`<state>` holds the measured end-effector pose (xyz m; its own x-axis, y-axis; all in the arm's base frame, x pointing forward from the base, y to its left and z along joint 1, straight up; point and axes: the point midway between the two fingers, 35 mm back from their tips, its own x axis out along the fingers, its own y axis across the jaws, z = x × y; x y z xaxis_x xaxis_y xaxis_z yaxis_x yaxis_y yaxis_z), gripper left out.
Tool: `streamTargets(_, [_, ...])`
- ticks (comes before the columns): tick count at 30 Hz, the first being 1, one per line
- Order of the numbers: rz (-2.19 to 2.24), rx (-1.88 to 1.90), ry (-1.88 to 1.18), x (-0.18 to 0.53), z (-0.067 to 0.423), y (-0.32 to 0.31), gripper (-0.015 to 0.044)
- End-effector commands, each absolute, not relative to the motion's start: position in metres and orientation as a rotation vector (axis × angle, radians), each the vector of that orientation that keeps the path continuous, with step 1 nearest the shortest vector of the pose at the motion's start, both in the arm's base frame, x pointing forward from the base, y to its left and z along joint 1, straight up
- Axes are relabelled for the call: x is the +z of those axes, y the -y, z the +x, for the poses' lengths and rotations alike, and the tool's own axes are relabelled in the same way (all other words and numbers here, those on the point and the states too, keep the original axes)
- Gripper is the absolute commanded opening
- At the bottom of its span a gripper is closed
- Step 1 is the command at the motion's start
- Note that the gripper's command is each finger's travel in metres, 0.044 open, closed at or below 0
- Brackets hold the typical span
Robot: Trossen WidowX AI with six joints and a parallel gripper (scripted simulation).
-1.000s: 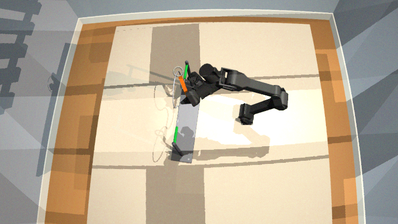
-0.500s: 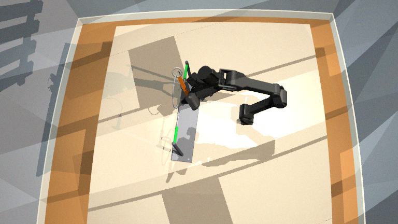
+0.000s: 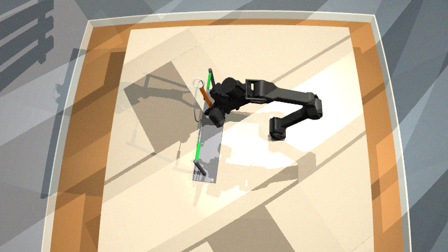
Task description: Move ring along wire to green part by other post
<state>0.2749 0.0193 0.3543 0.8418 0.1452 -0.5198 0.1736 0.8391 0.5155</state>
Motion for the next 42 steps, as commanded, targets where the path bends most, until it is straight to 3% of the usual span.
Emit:
streamTargets(1, [0.534,-0.029,-0.576,0.355,0.275,-0.018,-0.015])
streamTargets(42, [0.024,-0.197,-0.573,0.35,0.273,0.001,-0.015])
